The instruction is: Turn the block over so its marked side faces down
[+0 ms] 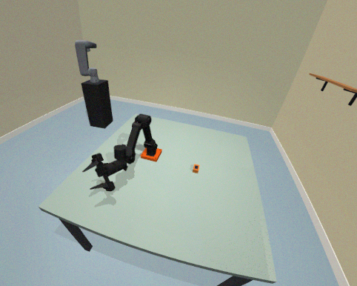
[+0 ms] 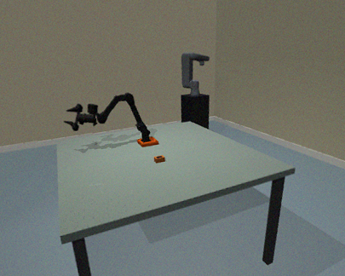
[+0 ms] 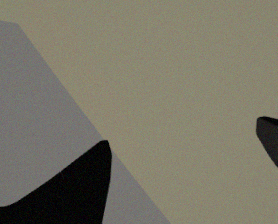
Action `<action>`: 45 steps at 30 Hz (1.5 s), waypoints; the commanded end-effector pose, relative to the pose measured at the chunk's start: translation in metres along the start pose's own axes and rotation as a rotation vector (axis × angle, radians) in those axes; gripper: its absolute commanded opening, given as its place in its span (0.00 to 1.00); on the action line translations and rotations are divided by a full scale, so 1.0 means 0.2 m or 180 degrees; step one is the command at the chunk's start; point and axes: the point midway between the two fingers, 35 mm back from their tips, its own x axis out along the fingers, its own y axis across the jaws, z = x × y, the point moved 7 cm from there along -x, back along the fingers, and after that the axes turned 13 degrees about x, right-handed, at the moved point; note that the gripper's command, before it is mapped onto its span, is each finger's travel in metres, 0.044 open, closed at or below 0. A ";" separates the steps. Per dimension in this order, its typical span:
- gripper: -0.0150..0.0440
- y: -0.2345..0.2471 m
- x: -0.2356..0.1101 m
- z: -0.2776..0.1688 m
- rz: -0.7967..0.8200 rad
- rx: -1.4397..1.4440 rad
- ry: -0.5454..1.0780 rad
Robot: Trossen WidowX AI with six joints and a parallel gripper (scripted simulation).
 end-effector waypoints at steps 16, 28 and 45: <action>1.00 -0.53 -0.29 -0.37 -0.1381 -0.1604 0.0426; 1.00 -0.98 -0.88 -0.72 -0.2782 -0.3283 0.1685; 1.00 -1.12 -2.00 -0.91 -0.3818 -0.5901 0.5030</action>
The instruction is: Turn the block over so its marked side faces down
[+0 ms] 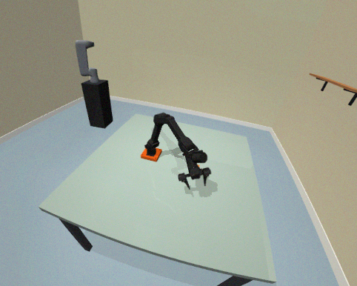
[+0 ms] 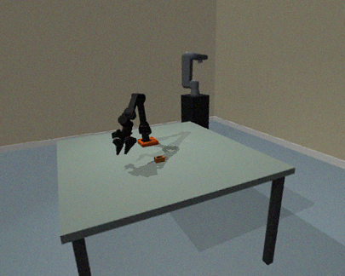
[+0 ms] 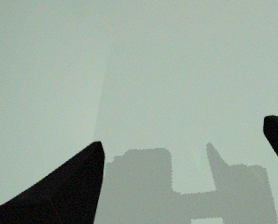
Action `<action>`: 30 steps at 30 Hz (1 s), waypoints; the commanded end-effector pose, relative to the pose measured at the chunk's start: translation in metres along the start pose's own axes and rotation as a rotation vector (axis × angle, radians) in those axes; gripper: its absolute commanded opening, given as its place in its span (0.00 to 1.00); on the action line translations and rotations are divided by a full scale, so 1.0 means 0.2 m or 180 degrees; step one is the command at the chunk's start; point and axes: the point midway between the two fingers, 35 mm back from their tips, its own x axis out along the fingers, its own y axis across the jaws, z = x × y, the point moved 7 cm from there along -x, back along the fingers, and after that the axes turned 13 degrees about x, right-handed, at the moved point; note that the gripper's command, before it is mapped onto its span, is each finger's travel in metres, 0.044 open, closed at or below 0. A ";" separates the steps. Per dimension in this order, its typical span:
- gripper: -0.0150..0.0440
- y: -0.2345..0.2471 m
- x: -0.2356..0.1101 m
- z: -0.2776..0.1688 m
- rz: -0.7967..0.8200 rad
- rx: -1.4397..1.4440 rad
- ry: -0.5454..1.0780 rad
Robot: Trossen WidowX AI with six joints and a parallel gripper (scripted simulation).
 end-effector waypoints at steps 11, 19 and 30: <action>1.00 0.20 -0.40 -0.88 -0.0213 -0.3850 0.2067; 1.00 0.20 -0.40 -0.95 -0.0205 -0.4029 0.2170; 1.00 0.12 -0.24 -1.04 -0.0205 -0.4029 0.2170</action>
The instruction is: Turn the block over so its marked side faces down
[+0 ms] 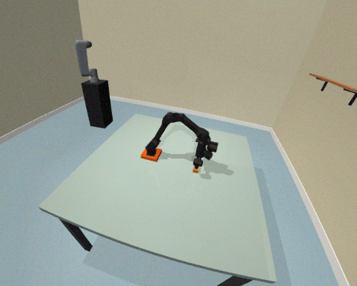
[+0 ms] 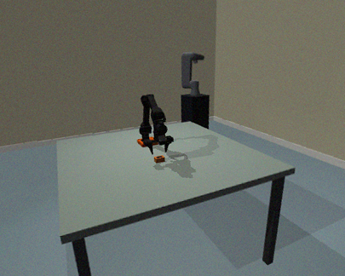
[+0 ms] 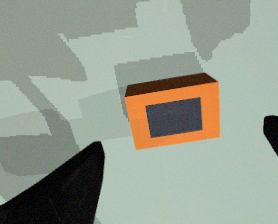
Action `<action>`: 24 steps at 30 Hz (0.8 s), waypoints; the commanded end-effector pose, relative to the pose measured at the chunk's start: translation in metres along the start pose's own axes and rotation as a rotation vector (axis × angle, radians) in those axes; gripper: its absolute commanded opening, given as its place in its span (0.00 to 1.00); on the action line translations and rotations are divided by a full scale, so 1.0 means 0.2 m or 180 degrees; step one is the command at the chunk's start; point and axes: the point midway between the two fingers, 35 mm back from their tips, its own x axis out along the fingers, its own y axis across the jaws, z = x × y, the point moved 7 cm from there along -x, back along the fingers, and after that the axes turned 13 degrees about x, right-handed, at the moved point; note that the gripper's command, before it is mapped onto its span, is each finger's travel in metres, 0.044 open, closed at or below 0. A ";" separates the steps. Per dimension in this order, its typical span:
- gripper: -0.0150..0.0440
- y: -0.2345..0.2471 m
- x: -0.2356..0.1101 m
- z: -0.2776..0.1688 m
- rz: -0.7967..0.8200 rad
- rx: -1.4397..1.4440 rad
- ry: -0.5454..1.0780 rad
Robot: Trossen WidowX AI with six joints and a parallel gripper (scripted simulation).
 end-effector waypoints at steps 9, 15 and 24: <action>1.00 0.00 0.10 0.00 0.0006 -0.0013 0.0024; 1.00 0.00 0.15 0.00 0.0006 -0.0013 0.0024; 1.00 0.00 0.22 -0.01 0.0006 -0.0013 0.0024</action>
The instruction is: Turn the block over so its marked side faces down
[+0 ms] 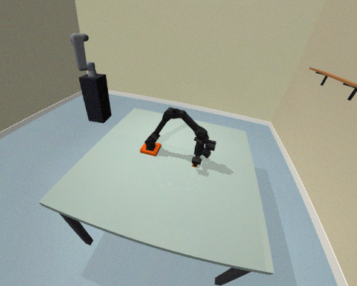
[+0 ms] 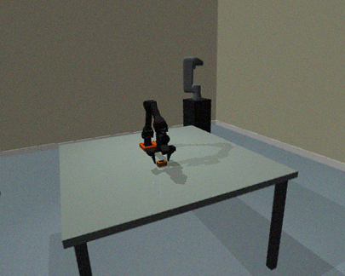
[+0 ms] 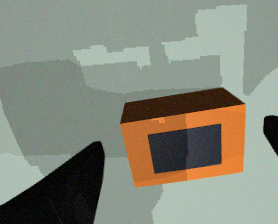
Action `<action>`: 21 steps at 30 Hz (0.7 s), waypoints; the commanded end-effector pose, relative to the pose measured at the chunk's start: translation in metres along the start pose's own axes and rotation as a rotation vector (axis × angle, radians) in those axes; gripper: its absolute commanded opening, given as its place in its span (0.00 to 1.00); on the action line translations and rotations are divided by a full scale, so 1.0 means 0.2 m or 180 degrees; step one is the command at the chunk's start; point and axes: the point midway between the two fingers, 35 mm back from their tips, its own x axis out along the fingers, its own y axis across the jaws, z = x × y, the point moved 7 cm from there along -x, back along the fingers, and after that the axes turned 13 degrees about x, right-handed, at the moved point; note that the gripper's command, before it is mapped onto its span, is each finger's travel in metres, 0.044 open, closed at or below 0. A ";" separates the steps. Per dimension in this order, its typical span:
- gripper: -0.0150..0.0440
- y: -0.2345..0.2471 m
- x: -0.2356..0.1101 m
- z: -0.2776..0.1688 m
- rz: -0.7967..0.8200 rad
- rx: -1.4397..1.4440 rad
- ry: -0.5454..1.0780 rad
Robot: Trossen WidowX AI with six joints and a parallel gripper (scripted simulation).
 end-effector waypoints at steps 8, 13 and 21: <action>0.73 0.00 0.04 -0.01 0.0004 -0.0009 0.0037; 0.68 0.00 0.04 -0.01 0.0004 -0.0009 0.0037; 0.59 0.00 0.04 -0.01 0.0004 -0.0009 0.0037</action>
